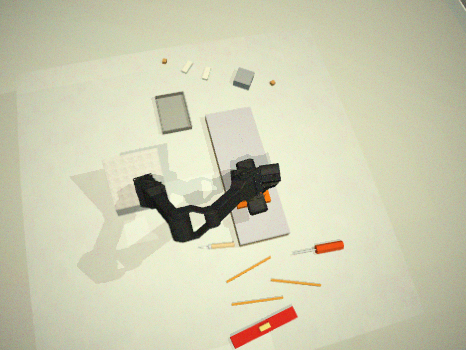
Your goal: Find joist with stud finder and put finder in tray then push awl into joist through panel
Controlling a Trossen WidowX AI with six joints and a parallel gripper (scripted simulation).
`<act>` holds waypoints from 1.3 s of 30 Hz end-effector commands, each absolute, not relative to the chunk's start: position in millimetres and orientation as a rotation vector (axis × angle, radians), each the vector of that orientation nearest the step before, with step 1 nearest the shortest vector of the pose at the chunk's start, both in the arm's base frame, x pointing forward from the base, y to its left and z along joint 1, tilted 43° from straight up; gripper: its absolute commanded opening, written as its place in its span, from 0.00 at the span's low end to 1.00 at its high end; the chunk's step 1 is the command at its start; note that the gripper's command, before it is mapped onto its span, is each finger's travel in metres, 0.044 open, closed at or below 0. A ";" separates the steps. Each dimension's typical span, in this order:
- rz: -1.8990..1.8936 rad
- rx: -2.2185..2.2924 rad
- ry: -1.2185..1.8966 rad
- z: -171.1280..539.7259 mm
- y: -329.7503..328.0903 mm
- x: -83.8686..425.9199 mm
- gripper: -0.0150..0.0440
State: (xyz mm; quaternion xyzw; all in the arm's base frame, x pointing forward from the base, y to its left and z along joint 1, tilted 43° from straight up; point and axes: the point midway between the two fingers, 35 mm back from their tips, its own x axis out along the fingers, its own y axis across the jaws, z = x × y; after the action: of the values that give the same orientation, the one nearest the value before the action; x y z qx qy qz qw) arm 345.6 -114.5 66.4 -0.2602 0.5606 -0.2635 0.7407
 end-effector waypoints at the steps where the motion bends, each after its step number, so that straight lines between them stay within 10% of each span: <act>1: -0.572 -0.573 1.233 57.5 -105.7 345.2 0.25; 39: -0.570 -0.570 1.233 1.8 -45.7 352.5 0.25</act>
State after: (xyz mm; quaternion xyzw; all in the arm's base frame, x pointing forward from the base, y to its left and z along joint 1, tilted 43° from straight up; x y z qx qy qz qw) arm 350.8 -53.2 9.0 -0.2622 0.5608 -0.2639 0.7397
